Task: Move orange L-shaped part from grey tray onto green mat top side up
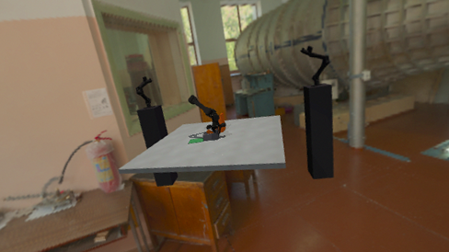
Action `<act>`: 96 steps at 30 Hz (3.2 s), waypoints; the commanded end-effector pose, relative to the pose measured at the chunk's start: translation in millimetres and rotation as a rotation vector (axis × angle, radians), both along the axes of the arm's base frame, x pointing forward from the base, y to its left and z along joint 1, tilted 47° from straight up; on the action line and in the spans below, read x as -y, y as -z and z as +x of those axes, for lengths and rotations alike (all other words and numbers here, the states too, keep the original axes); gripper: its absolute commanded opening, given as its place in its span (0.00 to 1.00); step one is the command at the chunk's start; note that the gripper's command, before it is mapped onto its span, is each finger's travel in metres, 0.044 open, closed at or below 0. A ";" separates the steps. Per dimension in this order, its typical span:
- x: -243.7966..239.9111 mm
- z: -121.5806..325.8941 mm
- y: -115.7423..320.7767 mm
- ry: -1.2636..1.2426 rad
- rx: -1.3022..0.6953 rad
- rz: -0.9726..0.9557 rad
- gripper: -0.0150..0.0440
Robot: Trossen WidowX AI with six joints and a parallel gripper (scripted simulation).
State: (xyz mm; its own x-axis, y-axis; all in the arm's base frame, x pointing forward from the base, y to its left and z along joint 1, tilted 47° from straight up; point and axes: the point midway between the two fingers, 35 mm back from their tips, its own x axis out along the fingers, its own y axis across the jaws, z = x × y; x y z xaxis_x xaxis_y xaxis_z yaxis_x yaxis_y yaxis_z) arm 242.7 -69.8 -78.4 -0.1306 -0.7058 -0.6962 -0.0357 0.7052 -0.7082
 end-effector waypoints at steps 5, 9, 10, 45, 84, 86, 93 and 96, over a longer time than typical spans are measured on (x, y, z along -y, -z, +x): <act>0.0 0.0 0.1 0.000 0.000 0.000 0.56; 0.0 0.0 0.1 0.000 0.000 0.000 0.56; -0.5 -0.1 0.1 0.000 -0.001 0.000 0.56; -75.7 14.8 -71.4 -0.017 -0.005 -0.003 0.56; -21.6 26.3 -127.3 1.088 1.098 -0.221 0.73; -18.7 25.9 -124.4 1.088 1.098 -0.220 0.73; 0.6 21.8 -106.2 1.087 1.099 -0.222 0.73; 1.7 21.7 -105.0 1.087 1.099 -0.221 0.73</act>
